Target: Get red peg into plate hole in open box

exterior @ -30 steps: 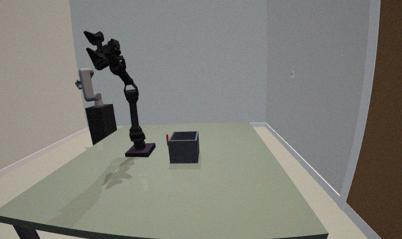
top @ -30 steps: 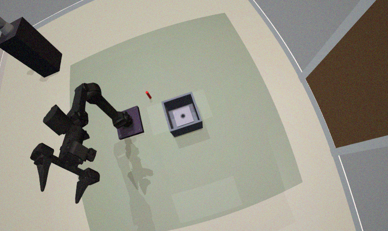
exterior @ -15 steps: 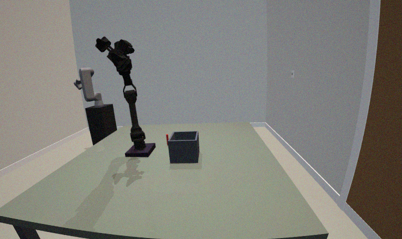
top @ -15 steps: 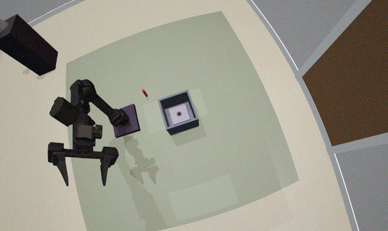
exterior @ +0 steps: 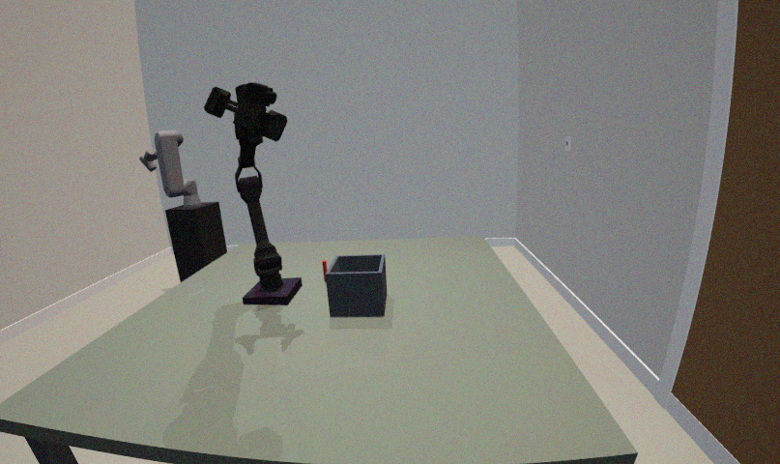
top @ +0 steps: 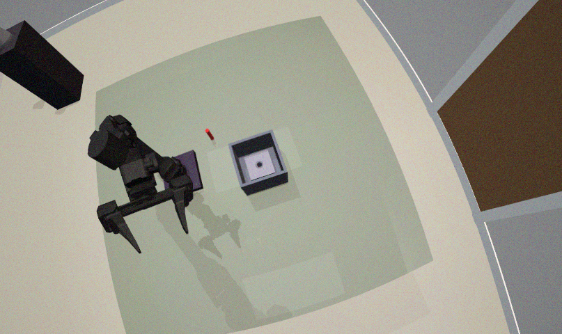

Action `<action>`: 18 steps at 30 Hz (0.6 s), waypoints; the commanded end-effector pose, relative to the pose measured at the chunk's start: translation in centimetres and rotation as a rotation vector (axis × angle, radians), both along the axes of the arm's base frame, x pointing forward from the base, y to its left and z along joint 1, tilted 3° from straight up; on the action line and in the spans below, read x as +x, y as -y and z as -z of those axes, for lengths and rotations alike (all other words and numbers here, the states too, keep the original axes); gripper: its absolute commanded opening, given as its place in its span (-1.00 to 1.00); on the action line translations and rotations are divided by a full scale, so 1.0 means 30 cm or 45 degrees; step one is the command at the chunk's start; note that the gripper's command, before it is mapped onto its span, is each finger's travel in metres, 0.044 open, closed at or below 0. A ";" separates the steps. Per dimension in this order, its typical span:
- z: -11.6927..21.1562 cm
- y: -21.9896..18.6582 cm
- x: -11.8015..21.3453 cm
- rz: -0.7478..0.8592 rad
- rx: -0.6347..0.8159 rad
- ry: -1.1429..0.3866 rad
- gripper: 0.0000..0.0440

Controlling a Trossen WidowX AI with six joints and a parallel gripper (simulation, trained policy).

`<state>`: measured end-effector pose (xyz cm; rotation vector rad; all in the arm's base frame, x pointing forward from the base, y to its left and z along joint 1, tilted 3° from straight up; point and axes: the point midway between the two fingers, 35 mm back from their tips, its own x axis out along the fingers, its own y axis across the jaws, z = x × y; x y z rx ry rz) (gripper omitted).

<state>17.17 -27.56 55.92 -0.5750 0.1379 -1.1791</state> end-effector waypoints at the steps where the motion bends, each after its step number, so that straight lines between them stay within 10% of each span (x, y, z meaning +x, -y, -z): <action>1: 0.026 -0.037 0.032 -0.075 0.077 0.076 1.00; 18: 0.172 -0.213 0.198 -0.419 0.493 0.338 1.00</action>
